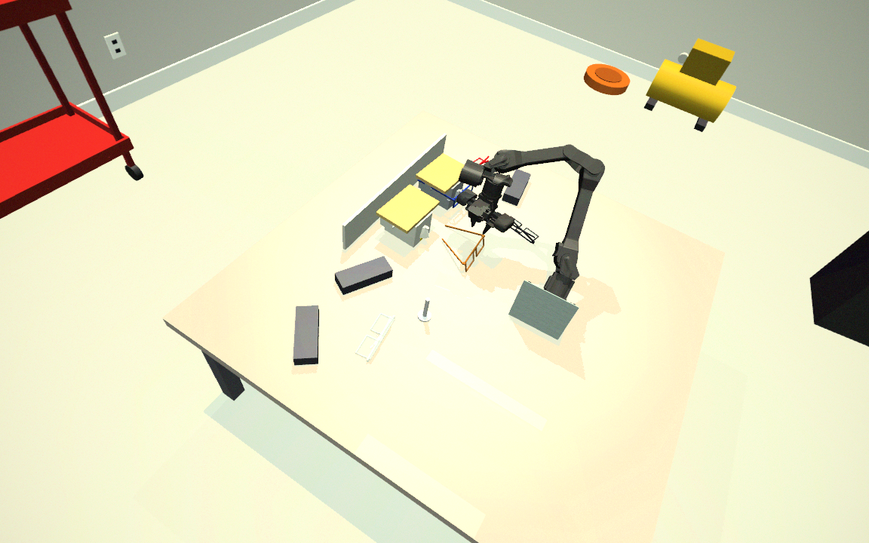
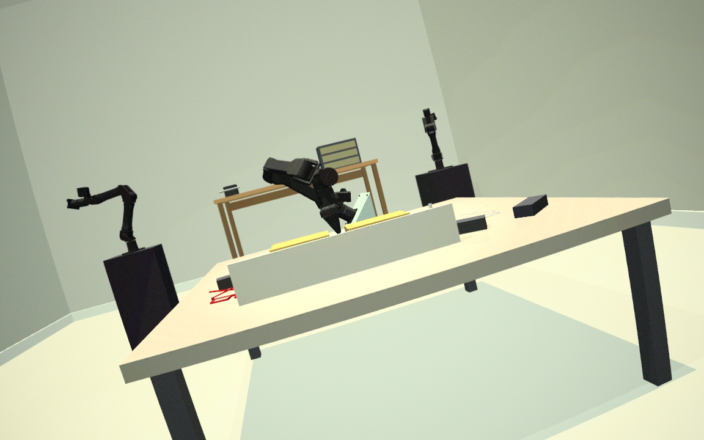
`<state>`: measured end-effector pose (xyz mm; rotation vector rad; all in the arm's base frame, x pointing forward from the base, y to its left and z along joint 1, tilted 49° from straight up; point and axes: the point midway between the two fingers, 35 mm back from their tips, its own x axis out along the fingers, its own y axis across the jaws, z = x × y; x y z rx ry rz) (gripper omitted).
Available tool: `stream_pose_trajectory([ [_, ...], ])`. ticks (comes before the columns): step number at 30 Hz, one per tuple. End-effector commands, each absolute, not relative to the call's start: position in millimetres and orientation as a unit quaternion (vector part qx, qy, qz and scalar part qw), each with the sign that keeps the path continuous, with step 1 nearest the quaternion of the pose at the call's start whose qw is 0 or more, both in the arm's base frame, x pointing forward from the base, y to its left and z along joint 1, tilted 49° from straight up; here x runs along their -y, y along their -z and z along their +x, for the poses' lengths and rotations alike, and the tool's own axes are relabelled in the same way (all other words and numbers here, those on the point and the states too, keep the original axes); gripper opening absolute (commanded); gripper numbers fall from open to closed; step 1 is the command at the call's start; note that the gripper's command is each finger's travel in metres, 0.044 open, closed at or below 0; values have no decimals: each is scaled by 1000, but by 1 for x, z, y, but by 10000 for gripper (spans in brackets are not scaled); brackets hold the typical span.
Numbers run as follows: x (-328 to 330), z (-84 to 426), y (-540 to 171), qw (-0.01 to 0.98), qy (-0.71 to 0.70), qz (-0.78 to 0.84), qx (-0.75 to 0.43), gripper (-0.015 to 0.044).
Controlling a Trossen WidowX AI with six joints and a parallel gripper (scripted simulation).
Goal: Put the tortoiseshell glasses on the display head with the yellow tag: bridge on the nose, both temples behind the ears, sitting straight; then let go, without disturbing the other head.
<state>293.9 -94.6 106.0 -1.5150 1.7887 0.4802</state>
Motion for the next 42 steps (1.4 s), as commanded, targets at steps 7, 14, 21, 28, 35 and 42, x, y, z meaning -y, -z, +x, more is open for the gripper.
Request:
stream_pose_trajectory([
  [7,79,279,-96,267,-233,-630,-691,200],
  [14,79,279,-96,267,-233,-630,-691,174],
  [21,79,279,-96,267,-233,-630,-691,120],
  [28,79,279,-95,267,-233,-630,-691,120],
  [35,86,279,-89,268,-233,-630,-691,120],
  [42,95,278,-81,268,-234,-630,-690,120],
])
